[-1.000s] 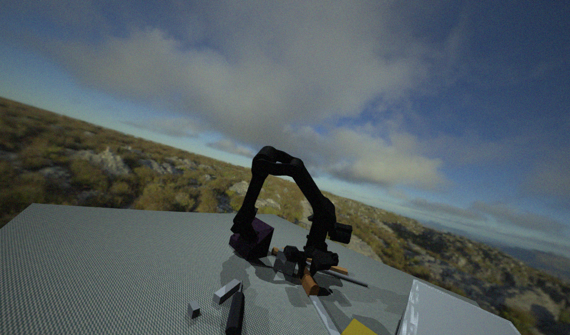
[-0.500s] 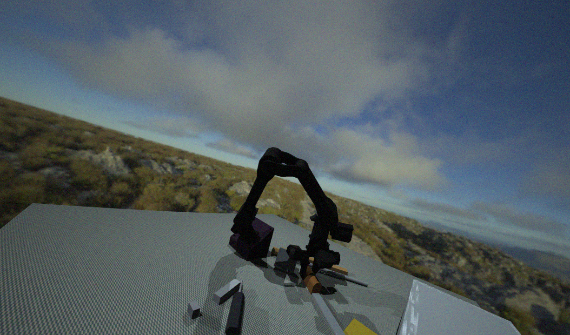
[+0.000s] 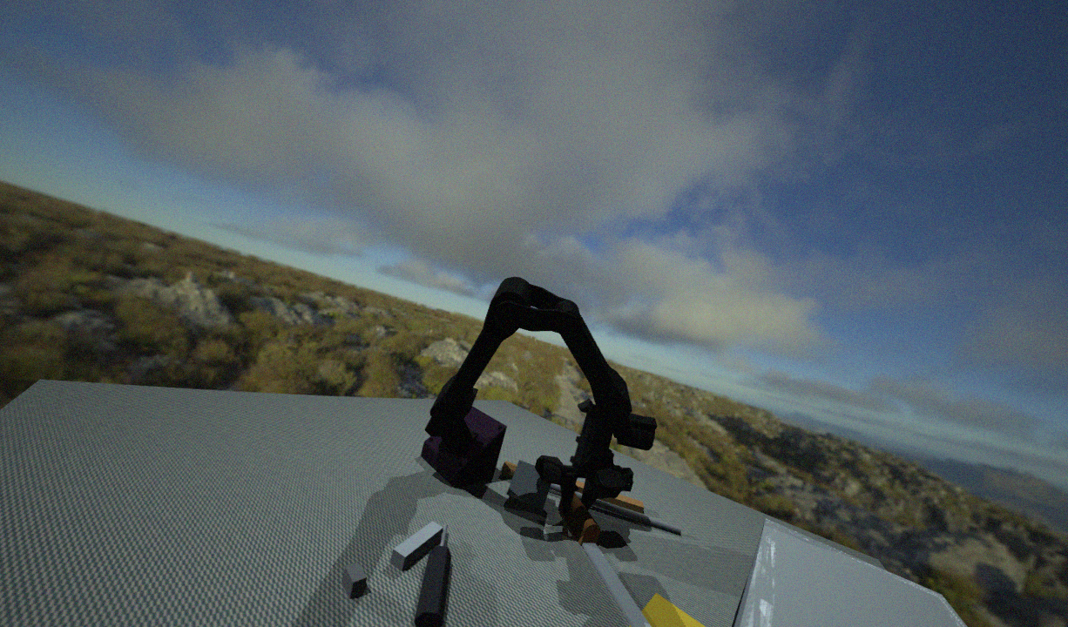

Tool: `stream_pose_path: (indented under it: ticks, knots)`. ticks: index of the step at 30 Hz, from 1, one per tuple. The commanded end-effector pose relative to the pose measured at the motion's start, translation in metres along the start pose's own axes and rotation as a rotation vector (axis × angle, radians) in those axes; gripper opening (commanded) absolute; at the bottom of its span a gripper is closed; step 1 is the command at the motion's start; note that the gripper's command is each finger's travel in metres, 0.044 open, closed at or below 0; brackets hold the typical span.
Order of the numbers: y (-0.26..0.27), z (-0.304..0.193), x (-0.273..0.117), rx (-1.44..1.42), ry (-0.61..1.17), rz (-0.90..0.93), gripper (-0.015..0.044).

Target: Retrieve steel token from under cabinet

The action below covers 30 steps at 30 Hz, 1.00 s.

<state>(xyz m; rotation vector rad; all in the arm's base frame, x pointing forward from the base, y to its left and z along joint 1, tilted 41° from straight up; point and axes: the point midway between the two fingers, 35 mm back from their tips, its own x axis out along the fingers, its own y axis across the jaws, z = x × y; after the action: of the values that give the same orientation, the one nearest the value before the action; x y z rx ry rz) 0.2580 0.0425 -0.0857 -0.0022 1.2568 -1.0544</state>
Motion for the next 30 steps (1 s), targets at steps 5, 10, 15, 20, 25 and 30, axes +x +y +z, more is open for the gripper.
stream_pose_path:
  ticks: [5, 10, 15, 20, 25, 30]
  knots:
    - [0.011, -0.007, -0.002, -0.002, 0.001, 0.007, 0.0000]
    - [0.016, -0.010, -0.002, -0.002, 0.002, 0.008, 0.0000]
    - [0.020, -0.014, -0.002, -0.002, 0.002, 0.008, 0.0000]
    - [0.025, -0.017, -0.002, -0.002, 0.002, 0.009, 0.0000]
    - [0.030, -0.020, -0.002, -0.002, 0.002, 0.009, 0.0000]
    - [0.034, -0.023, -0.002, -0.002, 0.002, 0.010, 0.0000]
